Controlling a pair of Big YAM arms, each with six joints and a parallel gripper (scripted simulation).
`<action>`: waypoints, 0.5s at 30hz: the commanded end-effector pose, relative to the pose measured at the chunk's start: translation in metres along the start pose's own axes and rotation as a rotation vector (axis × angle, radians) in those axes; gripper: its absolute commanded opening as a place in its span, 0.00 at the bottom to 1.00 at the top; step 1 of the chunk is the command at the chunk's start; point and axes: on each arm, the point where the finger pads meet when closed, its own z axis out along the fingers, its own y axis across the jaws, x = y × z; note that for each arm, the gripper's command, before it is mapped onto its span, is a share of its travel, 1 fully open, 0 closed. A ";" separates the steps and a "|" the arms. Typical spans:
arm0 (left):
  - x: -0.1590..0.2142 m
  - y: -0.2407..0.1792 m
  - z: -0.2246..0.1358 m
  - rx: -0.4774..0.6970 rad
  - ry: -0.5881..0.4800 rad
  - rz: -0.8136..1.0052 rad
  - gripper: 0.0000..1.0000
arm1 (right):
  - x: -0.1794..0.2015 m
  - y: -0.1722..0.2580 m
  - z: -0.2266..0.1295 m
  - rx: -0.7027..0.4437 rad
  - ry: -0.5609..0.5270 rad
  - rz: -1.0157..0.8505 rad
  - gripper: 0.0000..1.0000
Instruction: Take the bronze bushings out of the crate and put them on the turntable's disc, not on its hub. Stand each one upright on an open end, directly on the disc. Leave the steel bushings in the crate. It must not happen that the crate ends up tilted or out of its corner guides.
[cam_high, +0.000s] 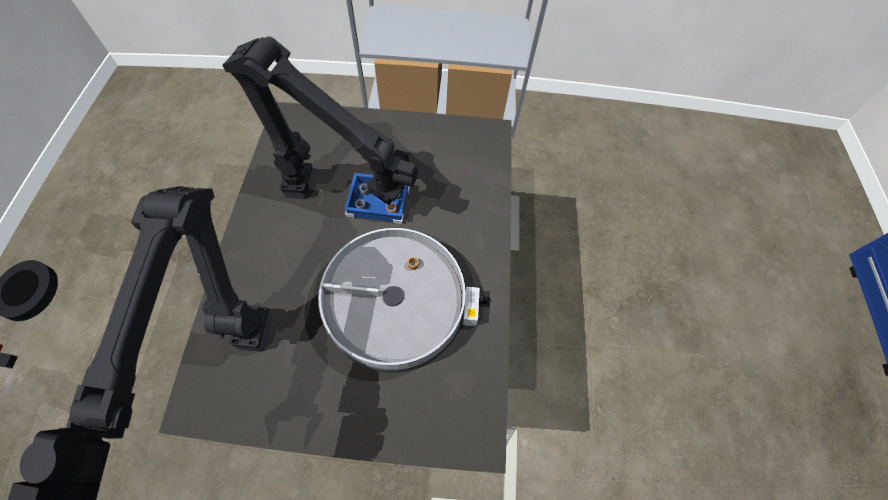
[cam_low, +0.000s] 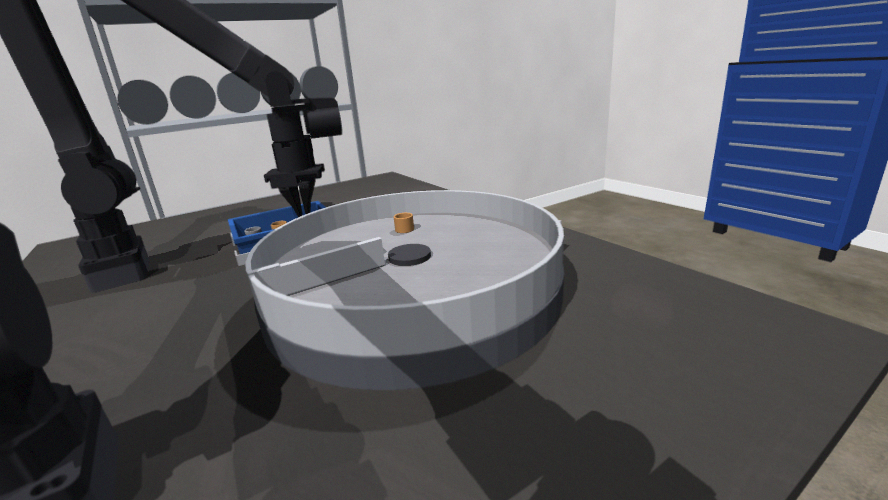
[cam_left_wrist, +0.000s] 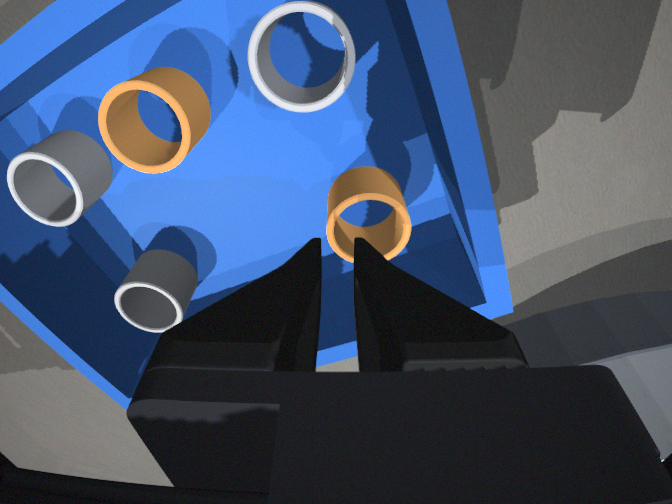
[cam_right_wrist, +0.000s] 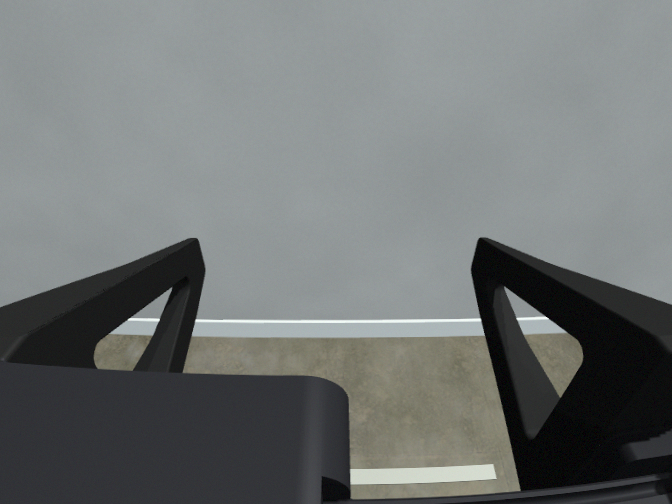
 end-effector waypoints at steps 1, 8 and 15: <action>-0.001 -0.001 0.011 -0.005 0.004 0.003 0.13 | -0.050 -0.001 0.001 0.005 -0.093 -0.010 1.00; -0.003 -0.009 0.008 0.020 -0.002 0.003 0.13 | -0.050 -0.001 0.001 0.005 -0.093 -0.010 1.00; -0.002 -0.006 0.009 0.006 0.001 0.003 0.13 | -0.050 -0.001 0.001 0.005 -0.093 -0.010 1.00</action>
